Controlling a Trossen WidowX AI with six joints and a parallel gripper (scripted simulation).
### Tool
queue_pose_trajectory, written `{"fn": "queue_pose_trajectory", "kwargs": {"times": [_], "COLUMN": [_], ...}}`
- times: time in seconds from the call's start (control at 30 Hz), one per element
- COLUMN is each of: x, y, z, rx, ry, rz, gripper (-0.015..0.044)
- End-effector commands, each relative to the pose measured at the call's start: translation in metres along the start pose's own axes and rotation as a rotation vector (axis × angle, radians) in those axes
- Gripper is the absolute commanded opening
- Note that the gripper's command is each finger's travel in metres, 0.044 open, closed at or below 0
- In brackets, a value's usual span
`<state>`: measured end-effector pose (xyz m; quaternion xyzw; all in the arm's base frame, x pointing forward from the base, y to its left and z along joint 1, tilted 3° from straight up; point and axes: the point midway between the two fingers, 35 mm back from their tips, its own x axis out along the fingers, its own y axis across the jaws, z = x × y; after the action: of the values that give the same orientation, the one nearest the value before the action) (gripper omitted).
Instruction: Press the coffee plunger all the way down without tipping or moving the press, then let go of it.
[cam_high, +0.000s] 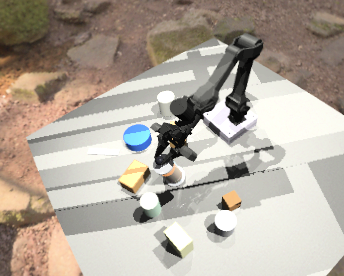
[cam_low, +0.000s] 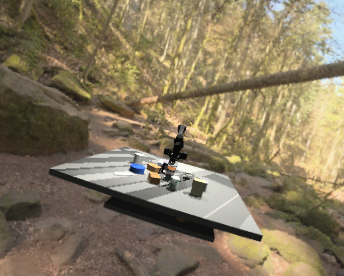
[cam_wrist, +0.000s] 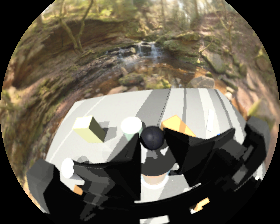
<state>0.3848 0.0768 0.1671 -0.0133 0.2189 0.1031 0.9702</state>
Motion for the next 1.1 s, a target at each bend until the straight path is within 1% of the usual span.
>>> {"fn": "queue_pose_trajectory", "kwargs": {"times": [0.0,0.3,0.43,0.53,0.63,0.8,1.07], "x": [0.0,0.0,0.0,-0.008,-0.029,-0.083,-0.083], "y": [0.0,0.0,0.0,0.0,0.0,0.0,0.0], "z": [0.0,0.0,0.002,0.007,0.021,0.042,0.039], "rx": [0.0,0.0,0.002,-0.001,0.0,0.002,0.002], "ry": [0.001,0.001,-0.006,-0.002,0.005,0.02,0.02], "rz": [0.0,0.0,0.002,0.001,0.002,0.003,0.003], "gripper": [0.0209,0.044,0.044,0.044,0.044,0.044,0.044]}}
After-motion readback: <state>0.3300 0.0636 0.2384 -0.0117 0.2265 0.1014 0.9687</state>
